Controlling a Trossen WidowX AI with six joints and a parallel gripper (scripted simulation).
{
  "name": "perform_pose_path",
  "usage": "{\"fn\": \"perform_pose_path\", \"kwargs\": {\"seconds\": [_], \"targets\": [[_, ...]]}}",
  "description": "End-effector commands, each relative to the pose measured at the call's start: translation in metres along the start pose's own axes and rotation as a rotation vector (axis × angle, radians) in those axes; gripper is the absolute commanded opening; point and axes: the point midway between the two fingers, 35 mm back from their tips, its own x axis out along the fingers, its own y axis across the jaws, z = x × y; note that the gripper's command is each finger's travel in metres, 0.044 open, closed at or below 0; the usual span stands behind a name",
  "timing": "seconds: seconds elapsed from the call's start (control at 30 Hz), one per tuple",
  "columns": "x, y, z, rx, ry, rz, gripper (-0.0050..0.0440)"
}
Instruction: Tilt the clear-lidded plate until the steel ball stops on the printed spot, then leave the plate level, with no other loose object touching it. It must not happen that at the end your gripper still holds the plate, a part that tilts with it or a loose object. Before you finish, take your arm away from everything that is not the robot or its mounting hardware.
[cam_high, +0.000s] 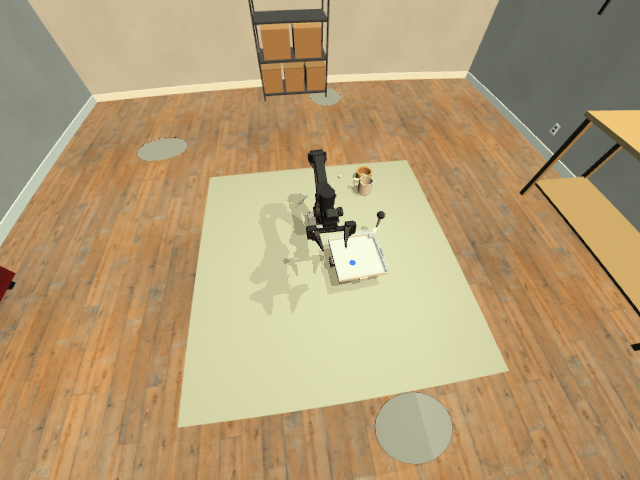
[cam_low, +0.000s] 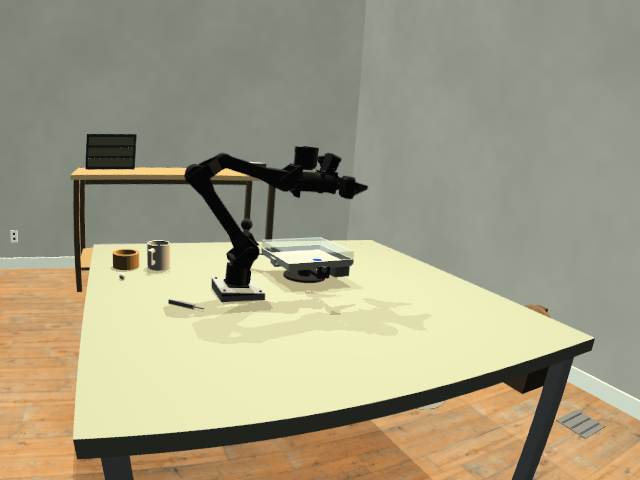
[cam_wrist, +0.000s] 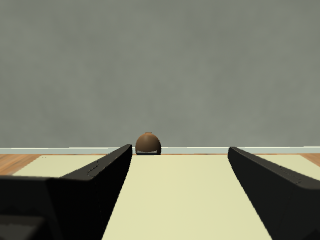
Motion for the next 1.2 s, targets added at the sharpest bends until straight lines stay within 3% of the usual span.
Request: {"fn": "perform_pose_path", "kwargs": {"seconds": [0.0,0.53,0.57,0.73,0.9,1.0,1.1,1.17], "targets": [[0.000,0.000,0.000,0.000,0.000,0.000,0.0400],[0.000,0.000,0.000,0.000,0.000,0.000,0.0400],[0.006,0.016,-0.007,-0.033,0.056,0.048,0.0300],[0.016,0.066,-0.027,-0.150,0.215,0.205,0.0300],[0.015,0.100,-0.040,-0.242,0.311,0.318,0.0300],[0.009,0.135,-0.054,-0.343,0.398,0.436,0.0300],[0.009,0.135,-0.054,-0.343,0.398,0.436,0.0300],[-0.003,0.168,-0.067,-0.454,0.475,0.560,0.0300]]}}
